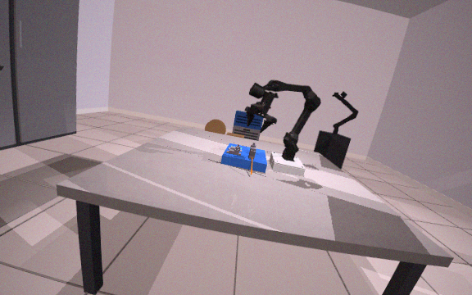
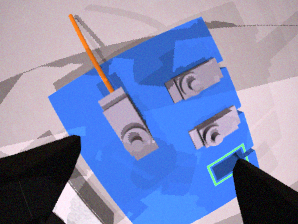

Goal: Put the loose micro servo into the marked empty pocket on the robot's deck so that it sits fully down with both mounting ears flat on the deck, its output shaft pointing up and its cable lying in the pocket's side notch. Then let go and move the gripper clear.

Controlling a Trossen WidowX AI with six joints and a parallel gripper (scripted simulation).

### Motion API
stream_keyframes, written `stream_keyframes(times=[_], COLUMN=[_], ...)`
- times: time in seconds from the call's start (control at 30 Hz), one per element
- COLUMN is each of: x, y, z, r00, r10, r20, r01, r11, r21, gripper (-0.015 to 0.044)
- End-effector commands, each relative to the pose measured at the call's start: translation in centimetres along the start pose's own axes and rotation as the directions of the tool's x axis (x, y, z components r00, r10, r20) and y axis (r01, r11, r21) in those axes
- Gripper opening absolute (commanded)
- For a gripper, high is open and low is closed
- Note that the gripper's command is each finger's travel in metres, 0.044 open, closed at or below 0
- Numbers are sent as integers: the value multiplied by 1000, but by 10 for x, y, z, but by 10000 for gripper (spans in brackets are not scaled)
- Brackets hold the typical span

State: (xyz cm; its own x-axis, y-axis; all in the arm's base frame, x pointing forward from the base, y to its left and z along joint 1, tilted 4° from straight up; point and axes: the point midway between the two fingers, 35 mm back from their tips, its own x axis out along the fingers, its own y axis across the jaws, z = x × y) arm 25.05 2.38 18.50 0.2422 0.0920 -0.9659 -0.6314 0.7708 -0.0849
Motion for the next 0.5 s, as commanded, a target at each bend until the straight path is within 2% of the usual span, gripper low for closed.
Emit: stream_keyframes(times=[0.0, 0.23, 0.47], x=[15, 34, 52], y=[6, 15, 25], z=[0, 0, -2], r00=[998, 991, 978], r10=[34, 80, 121], r20=[-46, -106, -168], r01=[-40, -112, -194], r11=[989, 928, 814], r21=[-141, -356, -547], gripper=[440, 440, 440])
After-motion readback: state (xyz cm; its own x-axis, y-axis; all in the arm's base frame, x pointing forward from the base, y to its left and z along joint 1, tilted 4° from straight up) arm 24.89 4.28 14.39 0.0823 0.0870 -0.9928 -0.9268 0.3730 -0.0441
